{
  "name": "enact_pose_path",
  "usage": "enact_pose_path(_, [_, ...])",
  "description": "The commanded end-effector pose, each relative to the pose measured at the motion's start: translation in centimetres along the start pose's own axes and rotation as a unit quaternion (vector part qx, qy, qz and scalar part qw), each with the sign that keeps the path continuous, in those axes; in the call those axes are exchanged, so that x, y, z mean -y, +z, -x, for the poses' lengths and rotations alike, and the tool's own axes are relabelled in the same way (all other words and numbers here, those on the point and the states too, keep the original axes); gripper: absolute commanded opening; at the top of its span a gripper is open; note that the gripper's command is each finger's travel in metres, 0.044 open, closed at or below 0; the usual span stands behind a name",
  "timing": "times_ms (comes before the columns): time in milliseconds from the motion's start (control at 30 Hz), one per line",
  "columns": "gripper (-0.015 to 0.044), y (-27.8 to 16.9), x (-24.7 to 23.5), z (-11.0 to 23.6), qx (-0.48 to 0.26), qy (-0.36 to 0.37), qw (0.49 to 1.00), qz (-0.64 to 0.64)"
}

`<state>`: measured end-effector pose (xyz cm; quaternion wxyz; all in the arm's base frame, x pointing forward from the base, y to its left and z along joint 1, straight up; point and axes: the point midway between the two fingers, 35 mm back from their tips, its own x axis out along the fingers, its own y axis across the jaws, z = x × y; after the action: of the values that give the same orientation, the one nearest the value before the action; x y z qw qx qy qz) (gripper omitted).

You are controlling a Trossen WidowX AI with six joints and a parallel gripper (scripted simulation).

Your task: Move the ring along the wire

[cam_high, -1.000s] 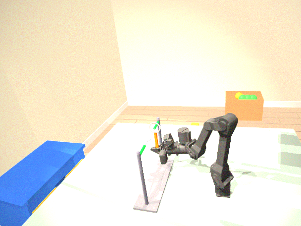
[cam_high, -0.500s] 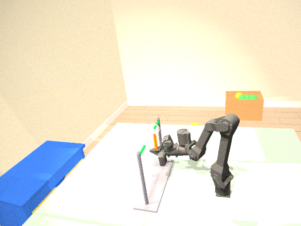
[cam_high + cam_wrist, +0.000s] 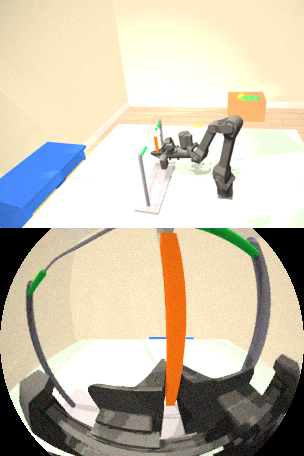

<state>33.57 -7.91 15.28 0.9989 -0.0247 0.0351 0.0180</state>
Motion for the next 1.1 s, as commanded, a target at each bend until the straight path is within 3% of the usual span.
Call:
enact_pose_path(0, [-0.0150,-0.04,-0.06,0.07,0.000,-0.003,1.000,0.011])
enact_pose_path(1067, [-0.0150,-0.32,-0.65,0.05,0.000,0.004,0.993,0.115])
